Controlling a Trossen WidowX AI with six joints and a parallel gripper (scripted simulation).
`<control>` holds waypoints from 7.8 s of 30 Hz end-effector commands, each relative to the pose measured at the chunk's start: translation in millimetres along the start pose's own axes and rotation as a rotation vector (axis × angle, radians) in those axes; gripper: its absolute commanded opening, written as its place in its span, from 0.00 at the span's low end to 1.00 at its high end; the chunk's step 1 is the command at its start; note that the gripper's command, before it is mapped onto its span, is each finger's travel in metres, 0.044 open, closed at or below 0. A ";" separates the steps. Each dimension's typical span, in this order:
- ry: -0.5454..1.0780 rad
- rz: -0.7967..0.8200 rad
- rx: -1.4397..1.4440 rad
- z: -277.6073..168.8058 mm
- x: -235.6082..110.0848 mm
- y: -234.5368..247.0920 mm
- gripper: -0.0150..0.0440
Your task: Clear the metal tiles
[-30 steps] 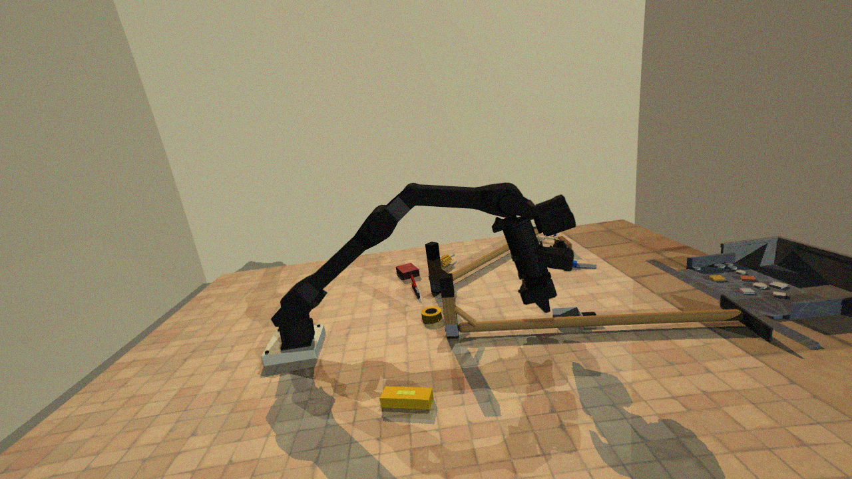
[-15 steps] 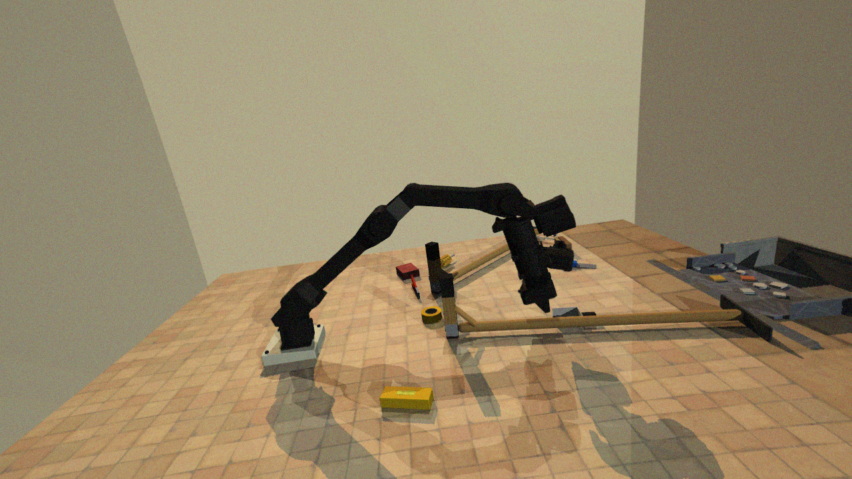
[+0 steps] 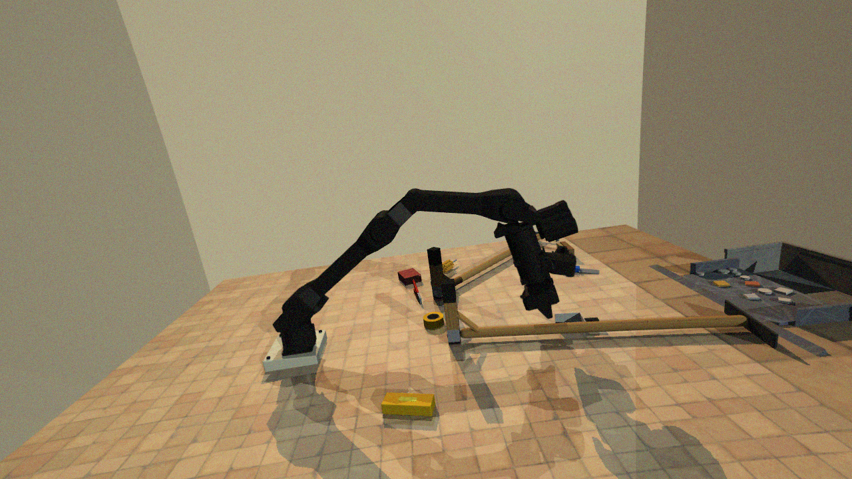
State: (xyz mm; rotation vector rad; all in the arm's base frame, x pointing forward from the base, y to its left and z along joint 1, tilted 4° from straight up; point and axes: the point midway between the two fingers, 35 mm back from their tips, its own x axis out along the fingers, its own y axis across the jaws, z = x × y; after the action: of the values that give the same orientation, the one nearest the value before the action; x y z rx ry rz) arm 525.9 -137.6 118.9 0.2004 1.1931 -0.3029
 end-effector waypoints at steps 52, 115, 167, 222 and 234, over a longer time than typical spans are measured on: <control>0.002 0.000 0.000 -0.4 1.2 0.0 0.25; -0.102 0.036 -0.002 6.8 -51.6 -2.9 0.92; -0.517 0.148 -0.046 -28.1 -241.4 -13.1 1.00; -0.960 0.207 -0.155 -142.5 -372.3 -13.2 1.00; -1.057 0.211 -0.187 -172.1 -388.4 -11.3 1.00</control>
State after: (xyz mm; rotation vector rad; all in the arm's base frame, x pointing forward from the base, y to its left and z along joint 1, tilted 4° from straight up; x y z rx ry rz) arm 248.0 -50.0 419.4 0.0000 0.1698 -0.0834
